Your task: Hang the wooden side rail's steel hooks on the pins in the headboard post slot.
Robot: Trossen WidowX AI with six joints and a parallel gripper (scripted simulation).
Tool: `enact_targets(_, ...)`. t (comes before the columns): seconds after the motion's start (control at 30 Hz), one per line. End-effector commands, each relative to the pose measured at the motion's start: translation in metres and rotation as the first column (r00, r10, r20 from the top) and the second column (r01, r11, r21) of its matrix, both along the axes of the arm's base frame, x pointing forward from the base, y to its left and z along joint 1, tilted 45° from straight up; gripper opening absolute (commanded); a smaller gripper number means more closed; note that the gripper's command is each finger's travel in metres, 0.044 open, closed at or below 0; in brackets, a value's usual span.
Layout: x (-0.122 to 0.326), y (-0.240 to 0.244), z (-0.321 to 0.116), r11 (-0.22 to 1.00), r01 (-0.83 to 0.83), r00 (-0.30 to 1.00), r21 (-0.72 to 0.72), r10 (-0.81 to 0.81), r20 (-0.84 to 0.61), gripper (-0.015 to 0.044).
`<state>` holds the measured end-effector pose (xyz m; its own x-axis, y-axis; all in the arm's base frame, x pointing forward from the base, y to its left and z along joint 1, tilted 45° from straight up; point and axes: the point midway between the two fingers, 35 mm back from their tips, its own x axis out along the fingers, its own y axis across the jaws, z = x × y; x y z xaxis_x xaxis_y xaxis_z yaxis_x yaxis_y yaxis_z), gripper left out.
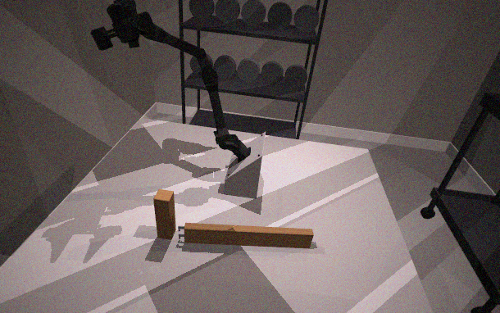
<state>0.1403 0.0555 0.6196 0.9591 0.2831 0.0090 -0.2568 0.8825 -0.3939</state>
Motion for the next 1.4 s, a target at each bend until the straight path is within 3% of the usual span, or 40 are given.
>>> enact_targets(0.0, 0.000, -0.001, 0.000, 1.000, 0.001, 1.000, 0.006, -0.001, 0.000, 0.0426)
enact_targets(0.3, 0.014, -0.042, 0.003, 0.959, 0.030, 0.999, 0.281, -0.033, 0.008, 0.0440)
enact_targets(0.67, 0.038, -0.086, -0.004, 0.815, 0.056, 0.998, 0.576, -0.063, -0.008, 0.0440)
enact_targets(1.03, 0.083, -0.140, -0.034, 0.469, 0.097, 0.994, 0.878, -0.085, -0.065, 0.0440)
enact_targets(1.37, 0.128, -0.172, -0.077, 0.093, 0.141, 0.987, 0.986, -0.093, -0.132, 0.0440)
